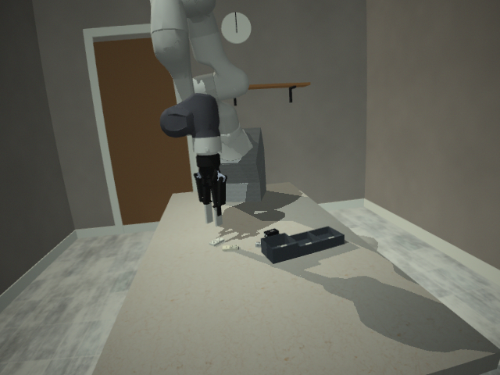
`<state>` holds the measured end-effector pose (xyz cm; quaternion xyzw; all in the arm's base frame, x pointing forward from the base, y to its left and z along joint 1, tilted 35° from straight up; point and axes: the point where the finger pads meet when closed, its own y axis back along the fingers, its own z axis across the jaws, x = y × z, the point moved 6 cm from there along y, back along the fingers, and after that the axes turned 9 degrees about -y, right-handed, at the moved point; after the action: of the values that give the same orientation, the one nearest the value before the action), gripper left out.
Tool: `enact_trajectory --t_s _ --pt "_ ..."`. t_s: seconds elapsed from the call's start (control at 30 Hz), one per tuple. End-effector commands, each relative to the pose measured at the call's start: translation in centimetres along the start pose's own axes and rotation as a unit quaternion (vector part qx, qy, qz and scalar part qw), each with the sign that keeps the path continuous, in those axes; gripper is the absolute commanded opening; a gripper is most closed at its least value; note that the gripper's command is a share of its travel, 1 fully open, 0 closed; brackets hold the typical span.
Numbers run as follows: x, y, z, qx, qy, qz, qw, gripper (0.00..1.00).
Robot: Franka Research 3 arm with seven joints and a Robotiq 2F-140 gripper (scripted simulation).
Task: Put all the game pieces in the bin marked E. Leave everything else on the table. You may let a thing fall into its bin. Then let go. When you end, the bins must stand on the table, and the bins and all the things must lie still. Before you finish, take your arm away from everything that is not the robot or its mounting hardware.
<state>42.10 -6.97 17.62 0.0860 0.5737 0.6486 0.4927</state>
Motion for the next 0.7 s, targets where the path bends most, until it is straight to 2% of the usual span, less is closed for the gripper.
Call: enact_trajectory --t_s 0.0,0.67 --pt "0.29 0.05 0.23 -0.008 -0.003 0.001 1.0 0.25" --pt "0.06 0.05 0.23 -0.008 -0.003 0.001 1.0 0.25"
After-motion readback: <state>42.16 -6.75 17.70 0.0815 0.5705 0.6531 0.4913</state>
